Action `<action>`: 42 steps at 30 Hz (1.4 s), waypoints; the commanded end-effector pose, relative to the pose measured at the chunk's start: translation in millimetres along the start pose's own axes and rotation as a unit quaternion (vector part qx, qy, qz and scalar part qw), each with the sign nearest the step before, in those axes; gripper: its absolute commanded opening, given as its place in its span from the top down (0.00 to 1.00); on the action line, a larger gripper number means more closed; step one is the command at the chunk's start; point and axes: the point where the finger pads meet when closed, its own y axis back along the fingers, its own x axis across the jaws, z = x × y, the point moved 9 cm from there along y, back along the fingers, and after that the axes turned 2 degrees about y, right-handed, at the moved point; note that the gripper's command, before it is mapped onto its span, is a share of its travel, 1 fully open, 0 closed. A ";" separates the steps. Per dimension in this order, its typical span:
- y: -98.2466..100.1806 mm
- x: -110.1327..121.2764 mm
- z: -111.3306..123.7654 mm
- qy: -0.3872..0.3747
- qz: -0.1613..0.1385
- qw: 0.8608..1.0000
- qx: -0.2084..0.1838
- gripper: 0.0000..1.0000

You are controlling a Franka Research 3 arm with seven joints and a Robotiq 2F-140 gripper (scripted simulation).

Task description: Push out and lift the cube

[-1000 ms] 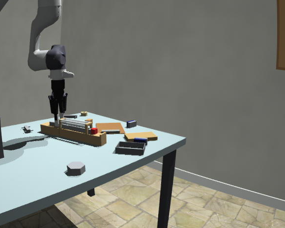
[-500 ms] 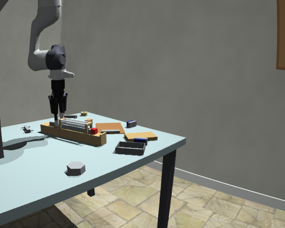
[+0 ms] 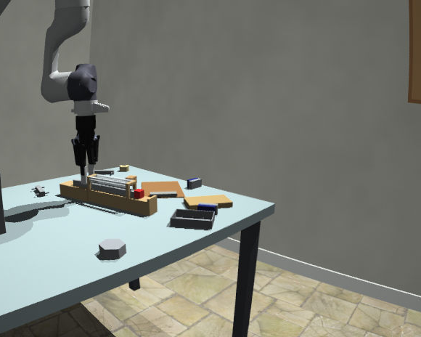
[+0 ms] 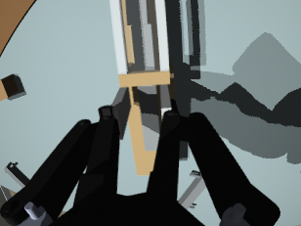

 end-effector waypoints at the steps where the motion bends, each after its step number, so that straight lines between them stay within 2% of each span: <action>1: 19.8 0.3 -0.7 0.004 0.002 1.000 0.001 0.77; 4: 50.2 0.2 -0.7 0.004 0.002 1.000 0.001 0.77; 6: 58.4 0.2 -0.7 0.004 0.002 1.000 0.001 0.77; 41: 58.8 0.2 -0.7 0.004 0.002 1.000 0.001 0.77; 42: 58.8 0.1 0.5 0.004 0.002 1.000 0.001 1.00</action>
